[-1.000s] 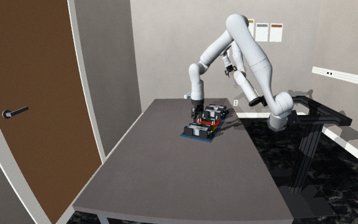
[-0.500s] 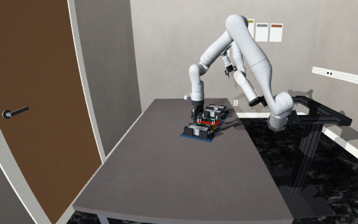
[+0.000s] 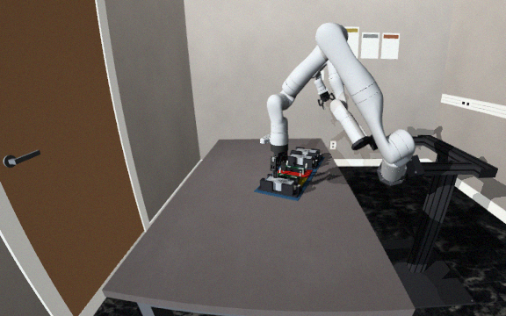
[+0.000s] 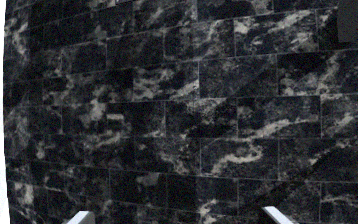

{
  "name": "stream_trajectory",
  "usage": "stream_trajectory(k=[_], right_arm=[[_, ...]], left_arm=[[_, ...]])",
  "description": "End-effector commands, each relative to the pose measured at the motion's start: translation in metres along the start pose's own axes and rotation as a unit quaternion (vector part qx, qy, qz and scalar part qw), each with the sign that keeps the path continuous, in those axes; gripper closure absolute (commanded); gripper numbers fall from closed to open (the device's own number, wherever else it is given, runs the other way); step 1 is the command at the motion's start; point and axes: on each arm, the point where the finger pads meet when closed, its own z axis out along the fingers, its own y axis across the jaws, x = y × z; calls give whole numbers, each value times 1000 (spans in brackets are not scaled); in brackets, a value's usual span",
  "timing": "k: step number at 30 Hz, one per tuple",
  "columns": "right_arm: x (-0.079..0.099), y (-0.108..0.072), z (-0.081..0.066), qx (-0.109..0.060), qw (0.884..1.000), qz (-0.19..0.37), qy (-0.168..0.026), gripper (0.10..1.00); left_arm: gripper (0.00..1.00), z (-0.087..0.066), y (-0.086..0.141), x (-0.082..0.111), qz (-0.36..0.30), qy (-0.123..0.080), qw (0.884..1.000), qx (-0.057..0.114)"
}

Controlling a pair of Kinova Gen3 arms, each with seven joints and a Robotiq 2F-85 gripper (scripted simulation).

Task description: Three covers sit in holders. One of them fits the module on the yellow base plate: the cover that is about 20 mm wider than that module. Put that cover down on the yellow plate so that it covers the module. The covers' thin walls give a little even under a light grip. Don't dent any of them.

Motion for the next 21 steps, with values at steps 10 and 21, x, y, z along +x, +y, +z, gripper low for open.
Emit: stream_trajectory(k=[10, 21], right_arm=[[0, 0, 0, 0, 1000, 0, -1, 100], [0, 0, 0, 0, 1000, 0, -1, 100]], left_arm=[[2, 2, 2, -2, -1, -1, 1000, -2], [2, 3, 3, -3, 0, -1, 1000, -1]])
